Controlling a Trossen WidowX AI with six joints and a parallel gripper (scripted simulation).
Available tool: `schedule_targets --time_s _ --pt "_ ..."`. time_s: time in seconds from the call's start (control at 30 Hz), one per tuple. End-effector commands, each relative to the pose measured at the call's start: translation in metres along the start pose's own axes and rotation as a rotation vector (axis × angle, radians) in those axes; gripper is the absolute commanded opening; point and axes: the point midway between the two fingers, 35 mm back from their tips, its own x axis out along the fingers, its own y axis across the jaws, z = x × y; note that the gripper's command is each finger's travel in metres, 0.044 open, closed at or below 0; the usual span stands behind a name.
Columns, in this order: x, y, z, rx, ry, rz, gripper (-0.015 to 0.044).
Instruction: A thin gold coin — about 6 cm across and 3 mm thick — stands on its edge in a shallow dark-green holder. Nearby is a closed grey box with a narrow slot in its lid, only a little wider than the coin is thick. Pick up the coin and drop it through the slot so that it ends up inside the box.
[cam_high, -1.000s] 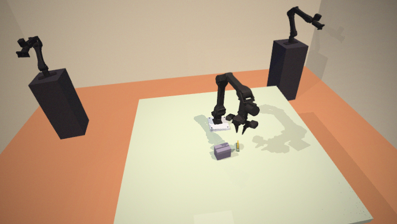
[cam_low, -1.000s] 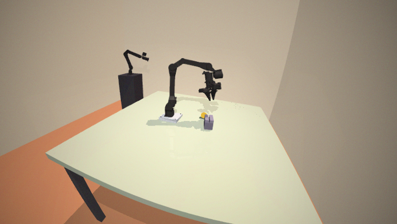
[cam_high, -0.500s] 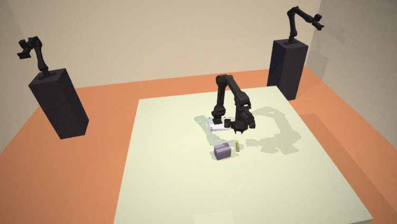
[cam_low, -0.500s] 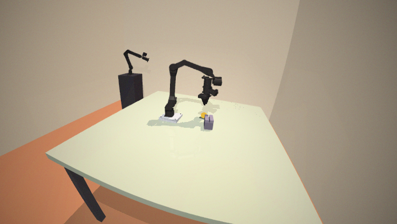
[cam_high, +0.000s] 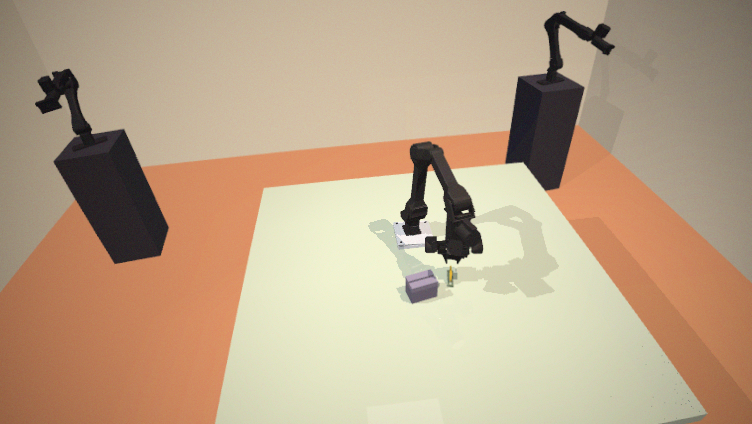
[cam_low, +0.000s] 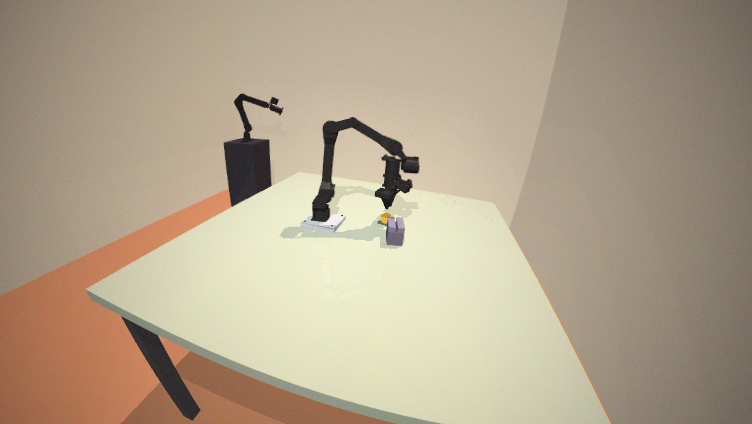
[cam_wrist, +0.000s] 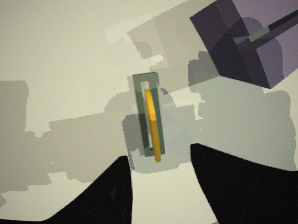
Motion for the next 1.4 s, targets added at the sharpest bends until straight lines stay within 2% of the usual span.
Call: schedule_targets --time_s 0.0,1.37 --pt "0.008 0.000 -0.001 0.005 0.015 -0.002 0.0161" --pt "0.070 -0.001 -0.002 0.005 0.015 -0.002 0.0161"
